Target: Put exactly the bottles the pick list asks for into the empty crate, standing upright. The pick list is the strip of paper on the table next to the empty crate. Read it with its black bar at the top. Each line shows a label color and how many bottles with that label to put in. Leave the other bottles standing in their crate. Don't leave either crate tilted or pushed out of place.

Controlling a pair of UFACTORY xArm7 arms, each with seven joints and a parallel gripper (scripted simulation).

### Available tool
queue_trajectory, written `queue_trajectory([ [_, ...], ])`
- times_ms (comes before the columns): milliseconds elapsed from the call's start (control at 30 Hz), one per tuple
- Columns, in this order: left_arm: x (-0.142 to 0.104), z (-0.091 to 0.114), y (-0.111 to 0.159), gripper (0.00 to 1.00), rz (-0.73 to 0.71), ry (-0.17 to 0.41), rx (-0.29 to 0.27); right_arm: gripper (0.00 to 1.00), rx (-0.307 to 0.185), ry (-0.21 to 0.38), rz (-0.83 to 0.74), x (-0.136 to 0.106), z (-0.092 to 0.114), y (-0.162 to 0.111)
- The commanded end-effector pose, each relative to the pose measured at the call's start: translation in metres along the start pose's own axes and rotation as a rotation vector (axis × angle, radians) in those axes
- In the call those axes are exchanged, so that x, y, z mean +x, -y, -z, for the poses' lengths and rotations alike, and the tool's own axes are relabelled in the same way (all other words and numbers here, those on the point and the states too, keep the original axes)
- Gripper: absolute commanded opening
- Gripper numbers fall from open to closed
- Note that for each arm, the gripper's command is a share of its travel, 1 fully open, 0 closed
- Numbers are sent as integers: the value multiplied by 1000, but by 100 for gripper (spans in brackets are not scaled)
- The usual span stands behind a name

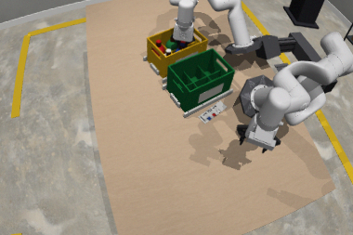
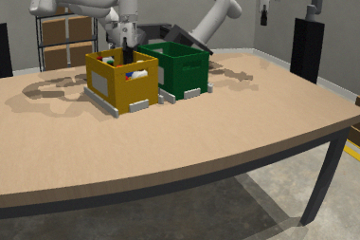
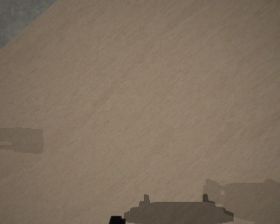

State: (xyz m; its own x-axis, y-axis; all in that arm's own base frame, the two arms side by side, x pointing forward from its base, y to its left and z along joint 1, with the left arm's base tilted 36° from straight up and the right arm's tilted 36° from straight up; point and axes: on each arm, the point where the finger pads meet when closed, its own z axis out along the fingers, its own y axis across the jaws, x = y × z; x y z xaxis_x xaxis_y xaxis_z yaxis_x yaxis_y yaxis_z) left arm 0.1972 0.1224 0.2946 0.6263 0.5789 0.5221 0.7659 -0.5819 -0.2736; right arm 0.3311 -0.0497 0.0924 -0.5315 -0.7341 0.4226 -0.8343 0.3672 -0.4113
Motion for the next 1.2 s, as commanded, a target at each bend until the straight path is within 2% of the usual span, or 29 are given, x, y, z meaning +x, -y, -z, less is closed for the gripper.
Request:
queue_trajectory([
  [0, 1, 1, 0, 100, 1, -3, -1, 0, 2, 2, 0, -1, 1, 1],
  [233, 1, 1, 0, 100, 1, -3, -1, 0, 2, 2, 0, -1, 1, 1],
  [1167, 1, 1, 0, 100, 1, -3, -1, 0, 3, 2, 0, -1, 44, 1],
])
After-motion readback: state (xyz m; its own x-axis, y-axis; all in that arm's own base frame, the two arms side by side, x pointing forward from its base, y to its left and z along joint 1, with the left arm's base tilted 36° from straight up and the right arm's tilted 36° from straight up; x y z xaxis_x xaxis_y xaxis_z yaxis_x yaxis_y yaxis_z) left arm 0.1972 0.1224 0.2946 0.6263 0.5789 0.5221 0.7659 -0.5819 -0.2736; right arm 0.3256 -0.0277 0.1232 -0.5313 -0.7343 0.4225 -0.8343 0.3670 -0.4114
